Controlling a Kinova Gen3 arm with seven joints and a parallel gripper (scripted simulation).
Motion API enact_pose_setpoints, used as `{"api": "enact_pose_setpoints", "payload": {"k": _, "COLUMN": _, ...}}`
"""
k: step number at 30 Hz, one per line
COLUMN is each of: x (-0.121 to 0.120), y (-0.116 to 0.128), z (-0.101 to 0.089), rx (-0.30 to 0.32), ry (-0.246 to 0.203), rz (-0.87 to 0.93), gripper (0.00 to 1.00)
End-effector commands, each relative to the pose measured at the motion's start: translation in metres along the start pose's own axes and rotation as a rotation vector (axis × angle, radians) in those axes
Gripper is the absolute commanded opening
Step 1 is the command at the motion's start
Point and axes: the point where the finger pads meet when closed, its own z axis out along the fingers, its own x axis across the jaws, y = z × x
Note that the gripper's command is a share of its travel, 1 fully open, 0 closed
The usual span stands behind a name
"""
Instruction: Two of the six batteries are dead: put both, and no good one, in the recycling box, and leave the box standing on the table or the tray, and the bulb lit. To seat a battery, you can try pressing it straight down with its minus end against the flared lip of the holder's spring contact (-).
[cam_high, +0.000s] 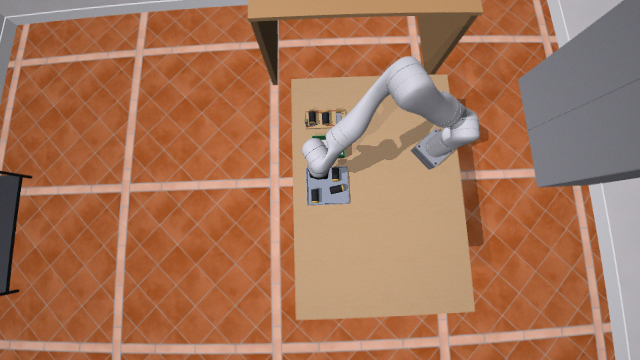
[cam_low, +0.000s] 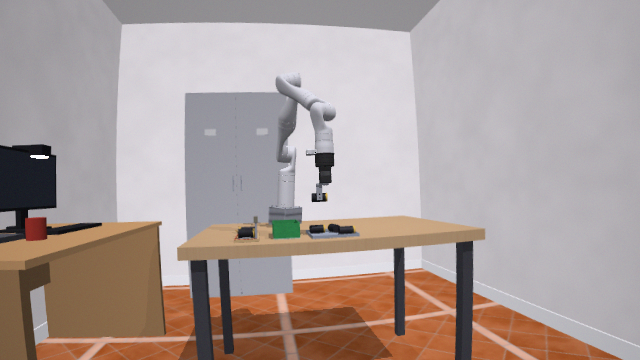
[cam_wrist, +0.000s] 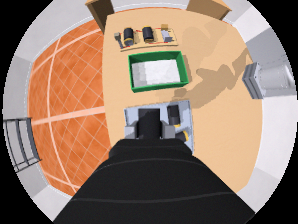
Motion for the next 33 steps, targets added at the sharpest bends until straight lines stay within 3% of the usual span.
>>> {"api": "enact_pose_setpoints", "payload": {"k": 1, "x": -0.0005, "y": -0.0008, "z": -0.0011, "rx": -0.001, "ry": -0.002, "rz": -0.020, "gripper": 0.57}}
{"api": "enact_pose_setpoints", "payload": {"k": 33, "x": -0.0005, "y": -0.0008, "z": -0.0011, "rx": -0.001, "ry": -0.002, "rz": -0.139, "gripper": 0.57}}
